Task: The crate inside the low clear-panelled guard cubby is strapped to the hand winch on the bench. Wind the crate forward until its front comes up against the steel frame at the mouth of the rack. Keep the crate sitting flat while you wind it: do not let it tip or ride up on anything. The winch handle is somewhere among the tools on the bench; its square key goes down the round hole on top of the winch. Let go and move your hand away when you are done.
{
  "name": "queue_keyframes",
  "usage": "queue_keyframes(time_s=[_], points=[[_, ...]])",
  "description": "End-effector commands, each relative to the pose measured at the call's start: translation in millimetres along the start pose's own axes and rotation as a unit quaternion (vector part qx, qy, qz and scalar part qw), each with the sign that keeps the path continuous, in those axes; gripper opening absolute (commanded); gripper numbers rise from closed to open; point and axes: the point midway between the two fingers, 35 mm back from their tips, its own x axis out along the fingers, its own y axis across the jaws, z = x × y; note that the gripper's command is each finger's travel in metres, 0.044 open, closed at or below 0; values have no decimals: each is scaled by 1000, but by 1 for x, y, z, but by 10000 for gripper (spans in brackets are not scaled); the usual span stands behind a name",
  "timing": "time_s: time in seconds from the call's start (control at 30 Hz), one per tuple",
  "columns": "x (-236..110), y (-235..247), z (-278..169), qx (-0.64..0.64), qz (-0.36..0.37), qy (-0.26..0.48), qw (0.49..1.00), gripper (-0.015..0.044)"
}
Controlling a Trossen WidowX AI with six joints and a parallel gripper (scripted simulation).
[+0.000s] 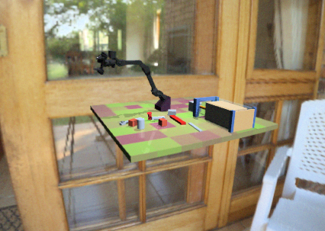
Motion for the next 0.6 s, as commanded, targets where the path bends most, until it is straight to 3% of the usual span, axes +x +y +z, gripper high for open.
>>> queue_keyframes(time_s=[0.0,0.3,0.57], points=[[10,-25,-13,-22,-23,6,999,440],[39,-114,-109,-144,-118,104,977,440],[39,-169,-226,-303,-157,267,901,440]])
